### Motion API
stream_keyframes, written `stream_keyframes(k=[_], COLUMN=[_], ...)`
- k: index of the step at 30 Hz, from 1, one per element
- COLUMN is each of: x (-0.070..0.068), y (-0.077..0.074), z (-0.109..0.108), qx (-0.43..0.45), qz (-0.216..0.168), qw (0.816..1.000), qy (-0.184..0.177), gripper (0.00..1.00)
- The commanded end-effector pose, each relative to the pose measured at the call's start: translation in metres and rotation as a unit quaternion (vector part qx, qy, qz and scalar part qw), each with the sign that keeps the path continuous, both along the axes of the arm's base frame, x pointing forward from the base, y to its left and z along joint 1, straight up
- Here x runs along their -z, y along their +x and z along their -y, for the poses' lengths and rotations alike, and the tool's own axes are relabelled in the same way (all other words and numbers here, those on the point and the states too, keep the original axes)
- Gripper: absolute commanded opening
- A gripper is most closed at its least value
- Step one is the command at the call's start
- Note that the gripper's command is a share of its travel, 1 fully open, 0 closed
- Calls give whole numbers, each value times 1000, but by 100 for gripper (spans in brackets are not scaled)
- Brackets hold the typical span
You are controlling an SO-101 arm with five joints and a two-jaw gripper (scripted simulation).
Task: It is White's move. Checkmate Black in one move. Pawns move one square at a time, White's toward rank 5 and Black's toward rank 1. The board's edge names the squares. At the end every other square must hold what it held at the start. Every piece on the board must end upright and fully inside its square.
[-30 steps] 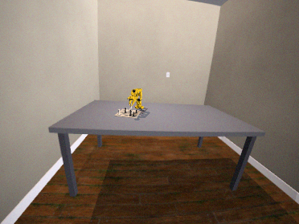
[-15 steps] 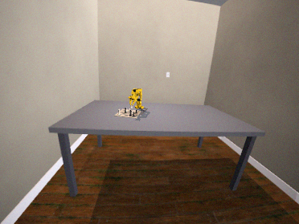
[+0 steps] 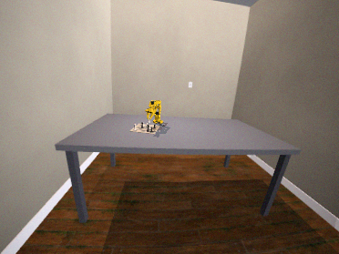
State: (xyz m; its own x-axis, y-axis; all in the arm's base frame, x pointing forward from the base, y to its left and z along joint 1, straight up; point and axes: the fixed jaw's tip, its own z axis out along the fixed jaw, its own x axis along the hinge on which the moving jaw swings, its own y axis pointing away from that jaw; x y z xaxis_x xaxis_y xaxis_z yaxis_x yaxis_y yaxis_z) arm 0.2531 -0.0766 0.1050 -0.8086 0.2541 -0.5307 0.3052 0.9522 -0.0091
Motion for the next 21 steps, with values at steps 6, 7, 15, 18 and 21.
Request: stream_keyframes(k=[6, 7, 15, 18, 21], x=[1, 1, 4, 7, 8], y=[2, 2, 2, 2, 2], z=[-2, -2, -2, -2, -2], qx=[-3, -3, -3, -3, -3], qz=[-3, -3, -3, -3, -3], qw=[1000, 1000, 1000, 1000, 1000], qy=[3, 3, 3, 3, 3], gripper=[0, 0, 0, 0, 0])
